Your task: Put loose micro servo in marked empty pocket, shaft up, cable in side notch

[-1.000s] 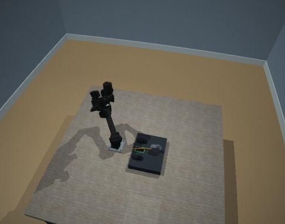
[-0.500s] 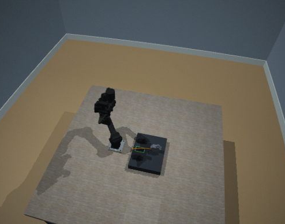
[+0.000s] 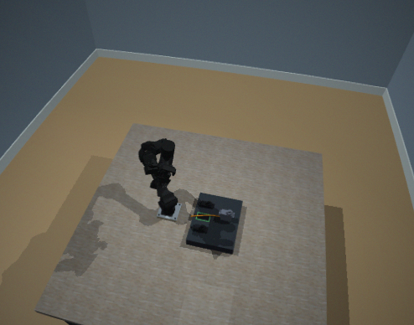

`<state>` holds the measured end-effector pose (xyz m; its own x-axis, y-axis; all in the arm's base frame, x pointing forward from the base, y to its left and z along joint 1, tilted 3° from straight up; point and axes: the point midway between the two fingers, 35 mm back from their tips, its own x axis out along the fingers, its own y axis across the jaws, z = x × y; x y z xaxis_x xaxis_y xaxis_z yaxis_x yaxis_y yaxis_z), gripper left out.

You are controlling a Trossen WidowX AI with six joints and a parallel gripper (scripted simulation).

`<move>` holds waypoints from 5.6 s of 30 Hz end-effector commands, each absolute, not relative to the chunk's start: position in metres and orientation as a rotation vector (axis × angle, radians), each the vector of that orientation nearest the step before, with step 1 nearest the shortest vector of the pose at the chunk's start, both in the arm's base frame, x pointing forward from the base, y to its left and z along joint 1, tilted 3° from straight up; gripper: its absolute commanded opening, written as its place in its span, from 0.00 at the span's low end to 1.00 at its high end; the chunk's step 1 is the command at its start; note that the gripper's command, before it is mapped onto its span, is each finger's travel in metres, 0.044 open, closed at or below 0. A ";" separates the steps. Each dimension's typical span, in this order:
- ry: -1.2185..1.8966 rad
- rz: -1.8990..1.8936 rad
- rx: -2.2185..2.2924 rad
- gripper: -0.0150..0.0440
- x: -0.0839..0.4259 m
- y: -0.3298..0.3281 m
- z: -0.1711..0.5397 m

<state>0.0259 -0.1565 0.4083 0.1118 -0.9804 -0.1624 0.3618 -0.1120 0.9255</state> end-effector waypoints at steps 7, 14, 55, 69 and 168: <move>-0.388 -1.354 0.998 0.25 0.072 -0.172 0.379; -0.141 -1.319 0.917 0.25 0.101 -0.176 0.357; 1.064 -0.652 0.340 0.25 0.223 -0.123 0.205; 1.356 -0.283 0.141 0.25 0.235 -0.083 0.155; 1.509 -0.002 0.028 0.25 0.239 0.032 0.084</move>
<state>0.2398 0.0273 0.0843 0.0596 0.0167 -0.9981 0.0176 0.9997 0.0177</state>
